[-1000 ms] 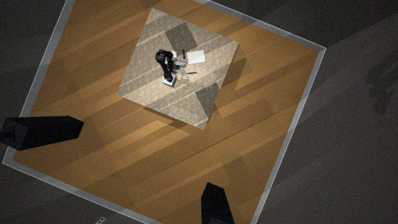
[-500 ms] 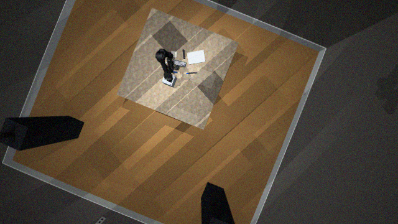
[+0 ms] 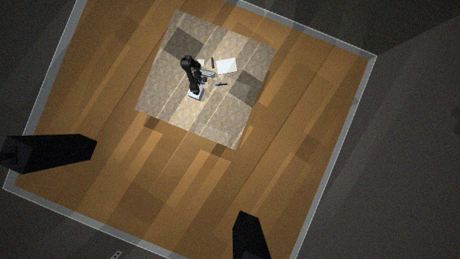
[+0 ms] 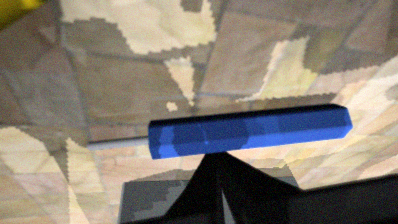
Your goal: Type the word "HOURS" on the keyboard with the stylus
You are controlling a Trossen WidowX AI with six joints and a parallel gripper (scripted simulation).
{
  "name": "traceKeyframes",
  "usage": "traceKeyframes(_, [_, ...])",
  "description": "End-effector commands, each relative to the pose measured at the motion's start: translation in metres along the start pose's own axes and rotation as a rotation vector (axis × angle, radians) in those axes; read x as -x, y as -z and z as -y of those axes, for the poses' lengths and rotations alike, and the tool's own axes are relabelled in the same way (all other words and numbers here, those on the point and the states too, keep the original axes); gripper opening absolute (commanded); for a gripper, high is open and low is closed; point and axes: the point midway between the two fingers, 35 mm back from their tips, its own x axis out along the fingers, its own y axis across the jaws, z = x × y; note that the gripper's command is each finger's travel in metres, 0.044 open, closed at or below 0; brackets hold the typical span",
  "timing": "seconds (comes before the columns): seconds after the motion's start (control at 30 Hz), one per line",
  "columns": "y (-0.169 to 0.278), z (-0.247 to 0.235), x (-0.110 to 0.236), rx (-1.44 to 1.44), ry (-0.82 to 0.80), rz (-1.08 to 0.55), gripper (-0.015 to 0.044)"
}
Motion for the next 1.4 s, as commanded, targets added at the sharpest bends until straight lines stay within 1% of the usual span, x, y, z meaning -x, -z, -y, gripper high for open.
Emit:
traceKeyframes(0.0, [-0.002, 0.001, 0.0, -0.006, 0.004, -0.004, 0.0])
traceKeyframes(1.1, [-0.05, 0.001, 0.028, -0.006, 0.004, 0.001, 0.0])
traceKeyframes(1.37, [-0.052, 0.001, 0.029, -0.006, 0.004, 0.002, 0.0])
